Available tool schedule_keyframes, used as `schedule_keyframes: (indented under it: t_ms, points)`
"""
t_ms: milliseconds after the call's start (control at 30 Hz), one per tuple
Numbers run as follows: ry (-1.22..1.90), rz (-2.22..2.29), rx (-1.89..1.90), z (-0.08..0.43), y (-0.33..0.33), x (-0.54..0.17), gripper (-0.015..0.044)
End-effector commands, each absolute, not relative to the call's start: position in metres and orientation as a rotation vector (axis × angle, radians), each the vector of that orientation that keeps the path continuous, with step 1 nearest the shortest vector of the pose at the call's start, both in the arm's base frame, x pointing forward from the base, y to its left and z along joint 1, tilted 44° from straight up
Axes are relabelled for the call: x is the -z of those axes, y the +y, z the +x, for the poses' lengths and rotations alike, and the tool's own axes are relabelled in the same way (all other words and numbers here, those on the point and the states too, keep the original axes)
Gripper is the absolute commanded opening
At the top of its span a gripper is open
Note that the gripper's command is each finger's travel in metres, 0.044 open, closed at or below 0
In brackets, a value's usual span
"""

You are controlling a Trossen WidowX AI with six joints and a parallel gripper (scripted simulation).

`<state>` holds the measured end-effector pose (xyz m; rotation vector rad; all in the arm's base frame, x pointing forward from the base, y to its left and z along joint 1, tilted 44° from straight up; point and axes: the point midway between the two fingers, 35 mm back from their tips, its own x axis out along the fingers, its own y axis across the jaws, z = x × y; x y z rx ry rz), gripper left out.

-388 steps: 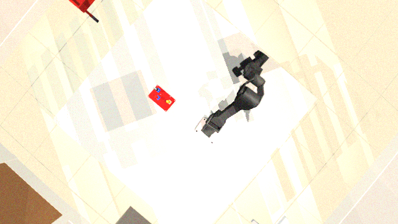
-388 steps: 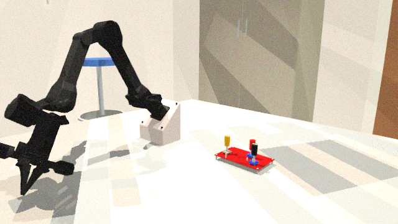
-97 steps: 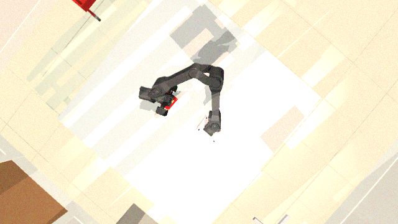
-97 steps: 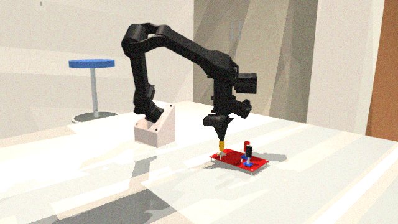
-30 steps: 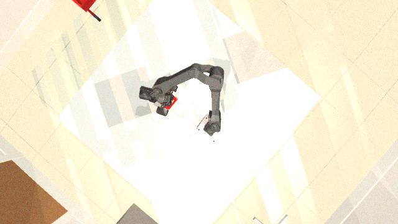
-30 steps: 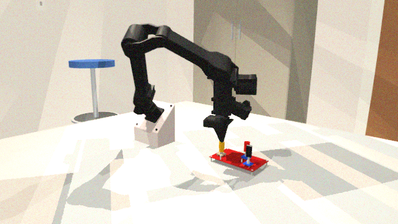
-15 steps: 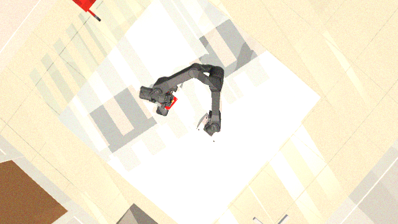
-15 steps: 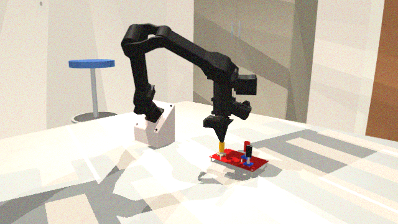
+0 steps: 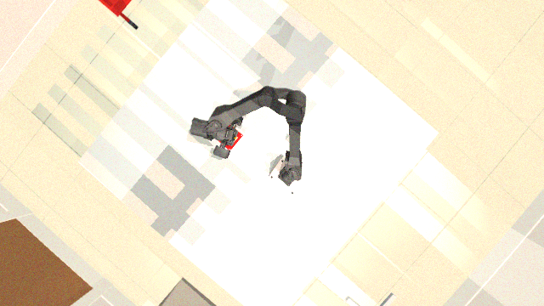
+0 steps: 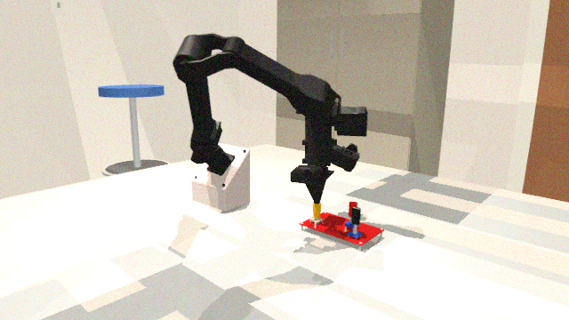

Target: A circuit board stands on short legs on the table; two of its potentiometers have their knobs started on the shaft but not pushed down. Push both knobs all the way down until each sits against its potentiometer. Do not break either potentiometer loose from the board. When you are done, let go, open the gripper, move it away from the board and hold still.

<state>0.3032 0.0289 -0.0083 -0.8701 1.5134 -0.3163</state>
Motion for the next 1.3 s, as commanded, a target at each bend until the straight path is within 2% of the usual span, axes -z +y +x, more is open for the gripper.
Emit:
schedule_keyframes:
  t_ms: [0, 1267]
  points:
    - [1.519, -0.875, 0.331, 0.305, 0.023, 0.013, 0.0]
    - [1.519, -0.874, 0.33, 0.303, 0.039, -0.003, 0.0]
